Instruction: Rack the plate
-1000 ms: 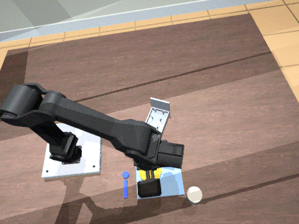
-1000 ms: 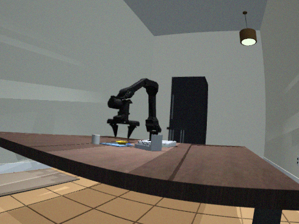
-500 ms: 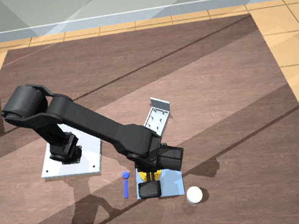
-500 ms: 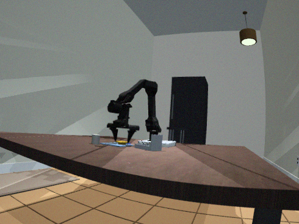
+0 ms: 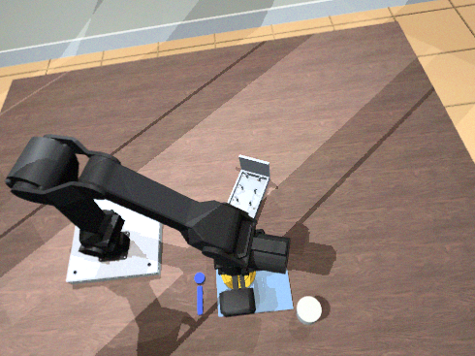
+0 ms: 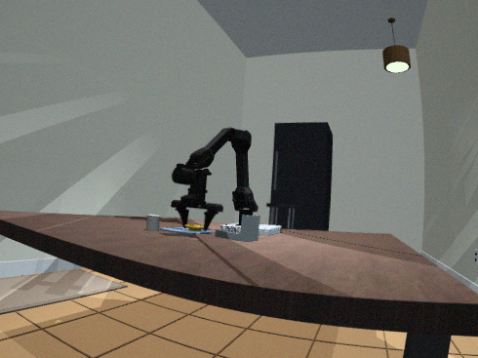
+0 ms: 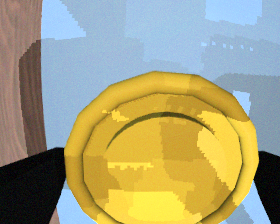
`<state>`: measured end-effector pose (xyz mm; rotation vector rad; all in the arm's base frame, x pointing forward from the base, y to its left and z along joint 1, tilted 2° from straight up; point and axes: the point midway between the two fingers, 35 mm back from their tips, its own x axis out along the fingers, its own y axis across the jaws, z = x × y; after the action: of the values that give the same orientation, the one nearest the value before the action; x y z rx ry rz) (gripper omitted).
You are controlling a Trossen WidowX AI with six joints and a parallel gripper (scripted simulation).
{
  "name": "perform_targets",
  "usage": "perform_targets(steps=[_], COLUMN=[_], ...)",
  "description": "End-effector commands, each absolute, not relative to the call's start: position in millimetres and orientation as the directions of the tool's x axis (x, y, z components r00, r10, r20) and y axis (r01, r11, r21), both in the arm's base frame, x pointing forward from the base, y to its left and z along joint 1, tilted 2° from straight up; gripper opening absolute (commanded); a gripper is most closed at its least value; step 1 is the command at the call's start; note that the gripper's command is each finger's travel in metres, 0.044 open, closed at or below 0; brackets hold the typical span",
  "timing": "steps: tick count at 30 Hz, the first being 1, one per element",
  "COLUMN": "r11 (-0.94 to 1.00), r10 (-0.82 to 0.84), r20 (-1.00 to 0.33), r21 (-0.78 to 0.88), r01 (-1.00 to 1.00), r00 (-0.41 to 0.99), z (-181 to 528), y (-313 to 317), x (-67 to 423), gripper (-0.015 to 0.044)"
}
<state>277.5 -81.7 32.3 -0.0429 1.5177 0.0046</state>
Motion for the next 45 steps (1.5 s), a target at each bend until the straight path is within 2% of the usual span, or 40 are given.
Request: perform_targets(steps=[1, 9, 21, 22, 45], r11=[0.999, 0.999, 0.999, 0.999, 0.999], r10=[-0.019, -0.019, -0.02, -0.02, -0.02], r20=[-0.998, -0.998, -0.998, -0.998, -0.998], r21=[-0.021, -0.021, -0.022, -0.022, -0.022], r01=[-0.032, -0.032, -0.032, -0.032, -0.032], r00=[0.057, 0.057, 0.058, 0.058, 0.058], z=[32, 32, 73, 77, 169], y=[-81, -81, -84, -84, -85], x=[278, 278, 287, 287, 289], gripper=[0.038, 0.0327, 0.0012, 0.0, 0.0])
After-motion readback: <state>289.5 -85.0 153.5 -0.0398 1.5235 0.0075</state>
